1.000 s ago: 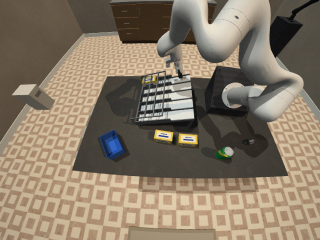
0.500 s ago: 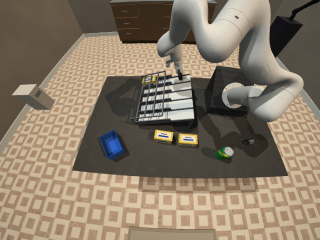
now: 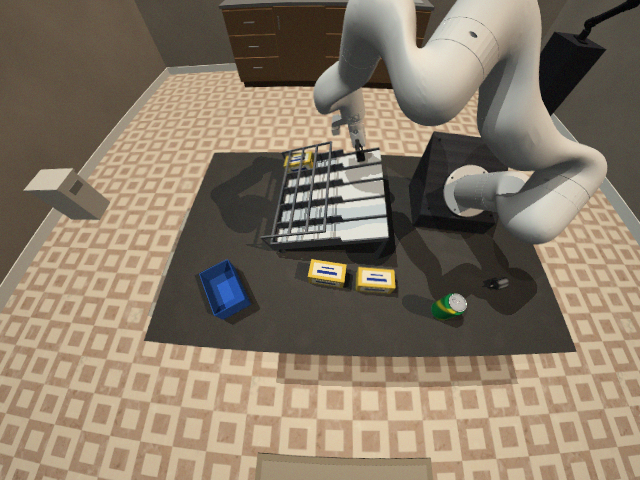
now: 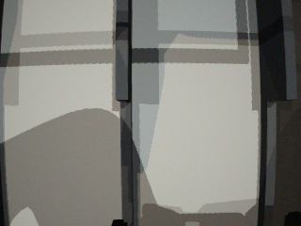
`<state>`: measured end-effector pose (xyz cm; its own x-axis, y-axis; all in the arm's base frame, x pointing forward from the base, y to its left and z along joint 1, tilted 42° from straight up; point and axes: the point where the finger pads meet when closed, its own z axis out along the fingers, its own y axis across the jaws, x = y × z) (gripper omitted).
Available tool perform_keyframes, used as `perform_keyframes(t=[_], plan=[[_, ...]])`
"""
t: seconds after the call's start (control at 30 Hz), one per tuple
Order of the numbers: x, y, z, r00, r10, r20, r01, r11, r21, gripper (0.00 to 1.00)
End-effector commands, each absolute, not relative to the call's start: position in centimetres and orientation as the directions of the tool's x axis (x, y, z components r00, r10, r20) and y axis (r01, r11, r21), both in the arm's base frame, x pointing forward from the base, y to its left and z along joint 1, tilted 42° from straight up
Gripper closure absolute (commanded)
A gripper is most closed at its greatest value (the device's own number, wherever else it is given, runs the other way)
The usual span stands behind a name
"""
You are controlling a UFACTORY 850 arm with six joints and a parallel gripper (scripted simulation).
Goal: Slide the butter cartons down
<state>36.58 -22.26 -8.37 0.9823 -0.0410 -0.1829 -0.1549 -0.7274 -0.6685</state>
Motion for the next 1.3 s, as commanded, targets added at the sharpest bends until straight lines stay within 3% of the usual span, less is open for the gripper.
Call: perform_keyframes(t=[0.0, 1.27], plan=[[36.6, -22.4, -8.3, 0.982, -0.042, -0.182, -0.155, -0.728, -0.668, 0.0], [36.9, -24.3, -6.3, 0.982, -0.042, -0.182, -0.155, -0.728, -0.668, 0.0]])
